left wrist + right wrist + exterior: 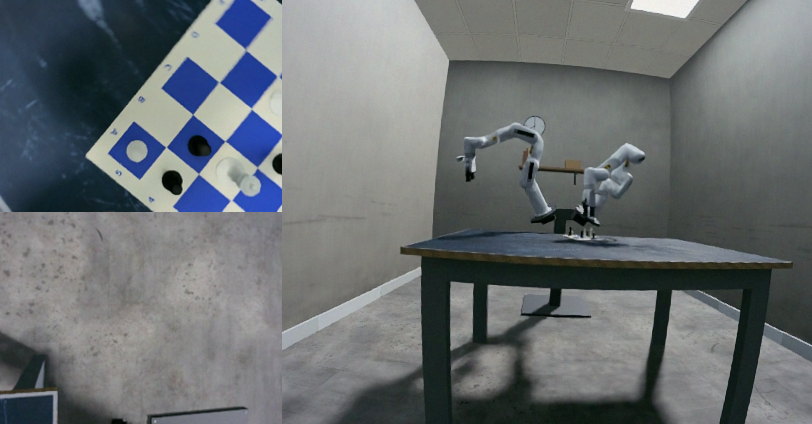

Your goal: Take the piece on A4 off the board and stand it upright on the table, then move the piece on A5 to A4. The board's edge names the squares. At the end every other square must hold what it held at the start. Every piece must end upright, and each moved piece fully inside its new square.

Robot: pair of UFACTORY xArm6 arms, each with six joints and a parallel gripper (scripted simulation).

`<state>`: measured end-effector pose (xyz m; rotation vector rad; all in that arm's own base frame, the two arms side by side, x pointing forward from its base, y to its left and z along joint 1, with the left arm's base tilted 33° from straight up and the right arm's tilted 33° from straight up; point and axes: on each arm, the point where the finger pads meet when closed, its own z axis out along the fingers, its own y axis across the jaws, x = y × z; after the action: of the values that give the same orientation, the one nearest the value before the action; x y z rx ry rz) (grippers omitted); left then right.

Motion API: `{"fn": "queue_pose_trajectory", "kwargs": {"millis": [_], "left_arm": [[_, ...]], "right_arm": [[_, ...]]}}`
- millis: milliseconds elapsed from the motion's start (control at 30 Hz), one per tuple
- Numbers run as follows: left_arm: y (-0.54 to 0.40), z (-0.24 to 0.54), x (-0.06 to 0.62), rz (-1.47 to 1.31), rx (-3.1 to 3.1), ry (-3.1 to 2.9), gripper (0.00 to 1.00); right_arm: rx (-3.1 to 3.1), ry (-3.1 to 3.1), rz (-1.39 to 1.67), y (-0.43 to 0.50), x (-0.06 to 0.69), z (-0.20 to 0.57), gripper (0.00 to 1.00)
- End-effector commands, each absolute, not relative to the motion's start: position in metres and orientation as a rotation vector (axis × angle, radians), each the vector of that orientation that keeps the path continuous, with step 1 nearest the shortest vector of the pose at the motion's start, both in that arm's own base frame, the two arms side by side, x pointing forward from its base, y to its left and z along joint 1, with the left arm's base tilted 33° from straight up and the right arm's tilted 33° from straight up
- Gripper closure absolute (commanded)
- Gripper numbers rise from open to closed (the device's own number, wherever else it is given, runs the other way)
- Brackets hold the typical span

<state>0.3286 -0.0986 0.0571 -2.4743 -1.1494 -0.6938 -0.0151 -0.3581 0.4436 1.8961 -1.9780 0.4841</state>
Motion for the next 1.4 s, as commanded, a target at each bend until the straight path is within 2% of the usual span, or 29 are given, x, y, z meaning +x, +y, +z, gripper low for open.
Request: {"fn": "queue_pose_trajectory", "kwargs": {"millis": [0,933,1367], "left_arm": [[-0.099,0.056,0.330,-0.631,-2.540,-0.935,0.00],[-0.092,0.045,0.333,-0.312,-2.578,0.297,0.00],[-0.091,0.043,0.334,-0.255,-2.539,0.491,0.00]], "right_arm": [[1.894,-1.976,0.487,-0.358,-0.015,0.445,0.00],[1.894,-1.976,0.487,-0.358,-0.015,0.445,0.00],[1.894,-1.976,0.487,-0.358,-0.015,0.445,0.00]]}}
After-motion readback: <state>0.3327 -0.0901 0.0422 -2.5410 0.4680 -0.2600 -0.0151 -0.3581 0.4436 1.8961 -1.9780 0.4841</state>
